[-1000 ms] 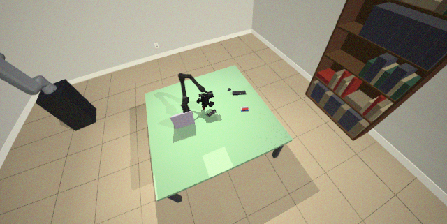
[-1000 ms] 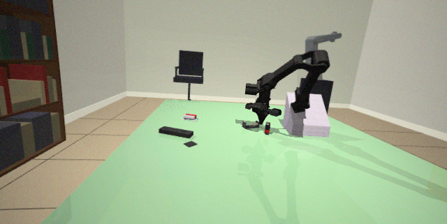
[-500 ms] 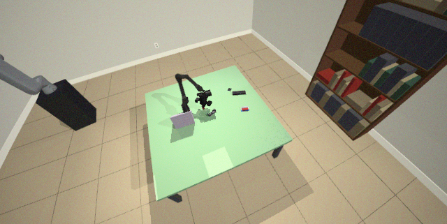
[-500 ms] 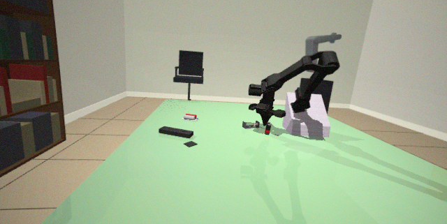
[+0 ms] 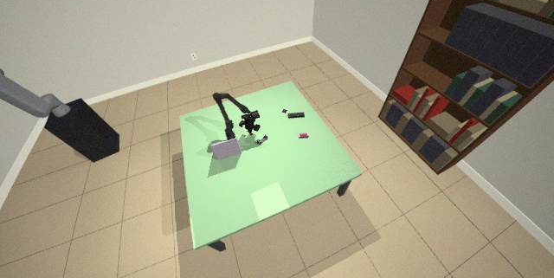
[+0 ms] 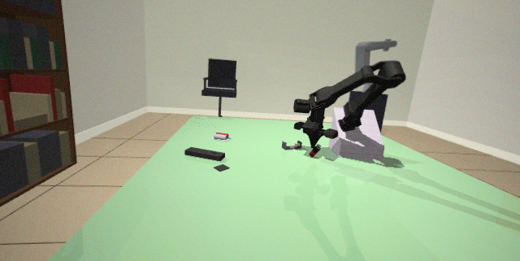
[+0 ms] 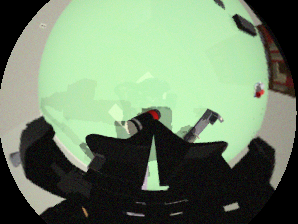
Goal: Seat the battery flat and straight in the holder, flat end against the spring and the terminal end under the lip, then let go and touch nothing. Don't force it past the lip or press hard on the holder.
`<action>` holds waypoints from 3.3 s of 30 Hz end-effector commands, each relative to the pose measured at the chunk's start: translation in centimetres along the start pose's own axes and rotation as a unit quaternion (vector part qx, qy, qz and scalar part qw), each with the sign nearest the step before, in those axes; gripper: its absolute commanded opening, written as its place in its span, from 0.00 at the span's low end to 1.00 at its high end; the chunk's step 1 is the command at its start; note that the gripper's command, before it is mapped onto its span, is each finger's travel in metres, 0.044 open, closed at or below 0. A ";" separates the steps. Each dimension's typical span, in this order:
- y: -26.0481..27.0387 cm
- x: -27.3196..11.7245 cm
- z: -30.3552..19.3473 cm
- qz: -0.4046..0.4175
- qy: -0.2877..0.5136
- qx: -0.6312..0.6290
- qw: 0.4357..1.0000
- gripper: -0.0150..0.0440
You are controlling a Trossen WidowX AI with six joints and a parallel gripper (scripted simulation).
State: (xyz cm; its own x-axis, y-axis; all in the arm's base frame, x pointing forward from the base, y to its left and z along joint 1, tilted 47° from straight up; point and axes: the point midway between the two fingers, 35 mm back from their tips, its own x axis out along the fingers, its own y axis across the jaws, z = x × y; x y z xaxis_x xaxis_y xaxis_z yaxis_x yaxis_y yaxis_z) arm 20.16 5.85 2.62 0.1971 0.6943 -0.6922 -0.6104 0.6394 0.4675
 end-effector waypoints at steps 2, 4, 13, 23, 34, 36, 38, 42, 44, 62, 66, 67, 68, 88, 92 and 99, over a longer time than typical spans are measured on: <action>1.0 0.1 -0.3 0.005 0.000 0.003 1.000 0.25; 1.3 0.2 -0.3 0.005 0.000 0.003 1.000 0.25; 0.7 -2.4 -0.3 -0.003 0.005 0.002 1.000 0.25; 1.5 -7.8 -0.4 0.004 0.002 0.003 1.000 0.25; 1.6 -7.6 -0.5 0.007 0.000 0.006 1.000 0.25; 1.6 -7.5 -0.5 0.007 0.001 0.011 1.000 0.30; 1.7 -7.1 -0.5 0.005 0.002 0.061 0.998 0.39; 1.9 -5.8 -0.4 0.001 0.005 0.211 0.977 0.57; 2.1 -5.1 -0.4 0.000 0.006 0.284 0.959 0.65; 3.7 -1.1 -0.3 0.004 0.004 0.715 0.699 0.66; 3.7 -1.1 -0.3 0.004 0.004 0.715 0.699 0.66; 3.7 -1.1 -0.3 0.004 0.004 0.715 0.699 0.66; 3.7 -1.1 -0.3 0.004 0.004 0.715 0.699 0.66; 3.5 0.3 -0.3 0.002 0.004 0.715 0.699 0.66; 3.5 0.9 -0.3 0.001 0.005 0.715 0.699 0.66; 3.5 2.0 -0.3 0.001 0.004 0.715 0.699 0.66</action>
State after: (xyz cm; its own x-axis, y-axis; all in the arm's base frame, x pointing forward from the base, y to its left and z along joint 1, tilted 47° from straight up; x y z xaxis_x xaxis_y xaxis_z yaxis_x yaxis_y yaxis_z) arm 18.41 9.02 3.27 0.1979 0.6997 -0.6865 0.7741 0.3181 0.5474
